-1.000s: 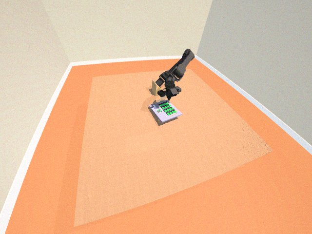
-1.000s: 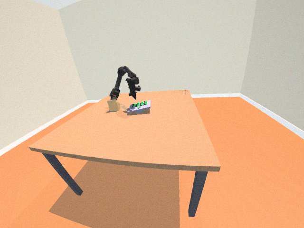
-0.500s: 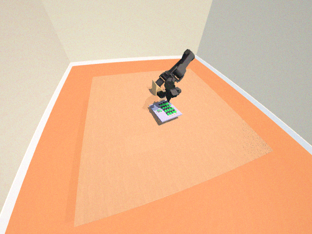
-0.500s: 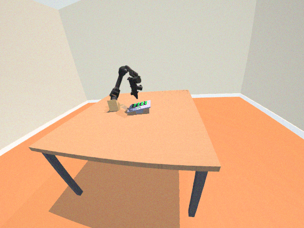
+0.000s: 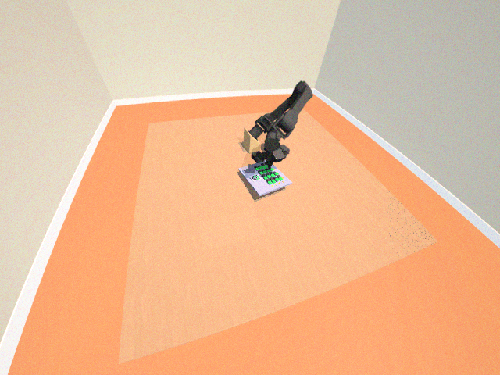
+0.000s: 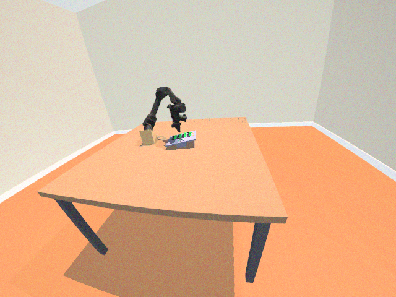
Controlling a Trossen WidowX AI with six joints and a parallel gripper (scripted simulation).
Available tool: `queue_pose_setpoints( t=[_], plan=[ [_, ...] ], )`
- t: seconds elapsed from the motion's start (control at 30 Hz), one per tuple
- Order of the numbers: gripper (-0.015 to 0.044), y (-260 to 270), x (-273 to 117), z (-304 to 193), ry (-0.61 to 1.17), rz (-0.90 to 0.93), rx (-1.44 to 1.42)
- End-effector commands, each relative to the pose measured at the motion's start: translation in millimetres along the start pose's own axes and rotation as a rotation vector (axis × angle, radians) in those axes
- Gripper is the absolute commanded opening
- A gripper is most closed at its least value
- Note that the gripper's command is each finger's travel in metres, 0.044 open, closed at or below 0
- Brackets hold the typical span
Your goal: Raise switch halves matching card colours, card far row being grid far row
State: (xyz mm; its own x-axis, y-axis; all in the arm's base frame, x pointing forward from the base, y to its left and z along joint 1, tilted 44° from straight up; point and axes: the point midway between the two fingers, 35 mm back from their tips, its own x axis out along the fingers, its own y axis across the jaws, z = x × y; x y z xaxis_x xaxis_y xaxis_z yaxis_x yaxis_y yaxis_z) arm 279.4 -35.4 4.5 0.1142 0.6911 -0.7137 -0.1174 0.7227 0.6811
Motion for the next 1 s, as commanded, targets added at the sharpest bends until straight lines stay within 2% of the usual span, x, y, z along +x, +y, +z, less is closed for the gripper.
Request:
queue_pose_setpoints(
  t=[0.0, 0.27, 0.97],
  plan=[
    [0.0000, 0, 5, -1, 0.003, 0.007, 0.010],
    [0.0000, 0, 17, -1, 0.002, 0.008, 0.009],
    [0.0000, 0, 17, -1, 0.002, 0.008, 0.009]
  ],
)
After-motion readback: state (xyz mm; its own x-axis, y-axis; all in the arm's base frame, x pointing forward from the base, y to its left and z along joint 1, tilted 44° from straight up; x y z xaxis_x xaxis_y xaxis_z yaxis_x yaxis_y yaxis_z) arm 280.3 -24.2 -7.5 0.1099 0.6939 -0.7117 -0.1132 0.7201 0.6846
